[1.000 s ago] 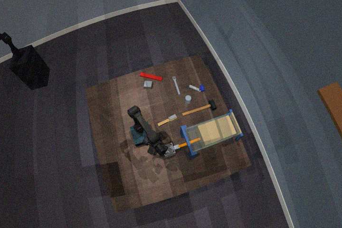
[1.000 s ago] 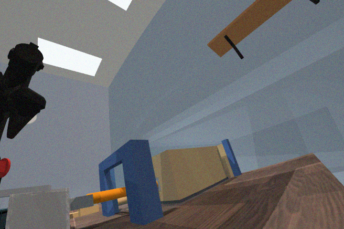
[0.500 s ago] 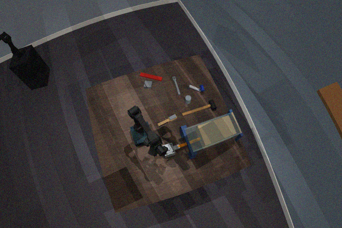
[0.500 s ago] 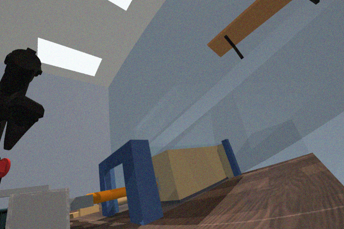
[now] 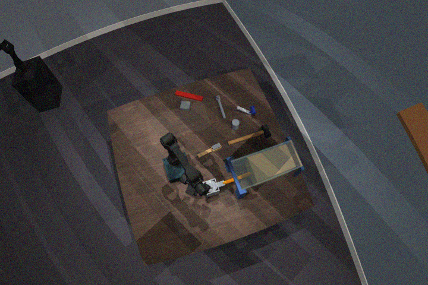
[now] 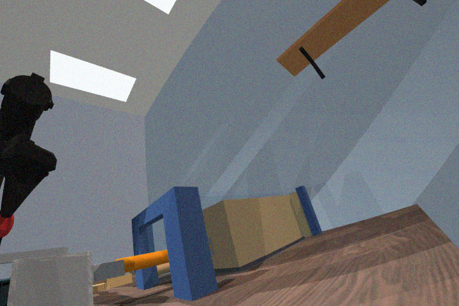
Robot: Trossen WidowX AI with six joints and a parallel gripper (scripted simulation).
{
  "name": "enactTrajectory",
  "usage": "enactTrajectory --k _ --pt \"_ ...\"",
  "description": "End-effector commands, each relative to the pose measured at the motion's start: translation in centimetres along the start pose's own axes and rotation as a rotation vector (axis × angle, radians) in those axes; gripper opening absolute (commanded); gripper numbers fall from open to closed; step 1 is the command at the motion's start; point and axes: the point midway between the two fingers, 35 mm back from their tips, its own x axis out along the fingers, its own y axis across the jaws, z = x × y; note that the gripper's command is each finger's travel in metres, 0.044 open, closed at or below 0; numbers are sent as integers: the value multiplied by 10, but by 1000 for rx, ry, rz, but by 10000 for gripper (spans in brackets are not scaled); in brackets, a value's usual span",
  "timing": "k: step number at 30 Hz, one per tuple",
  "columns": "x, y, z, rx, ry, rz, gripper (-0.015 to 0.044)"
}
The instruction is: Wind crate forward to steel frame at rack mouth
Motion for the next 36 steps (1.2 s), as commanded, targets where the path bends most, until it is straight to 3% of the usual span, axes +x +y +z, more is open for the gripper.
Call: enactTrajectory --k 1,19,35,36 --pt "8 -1 -1 -2 5 -2 440" --pt "33 -4 -3 -2 6 -3 440" --pt "30 -3 -2 -2 1 -2 20" --pt "30 -3 -2 -2 1 -2 13"
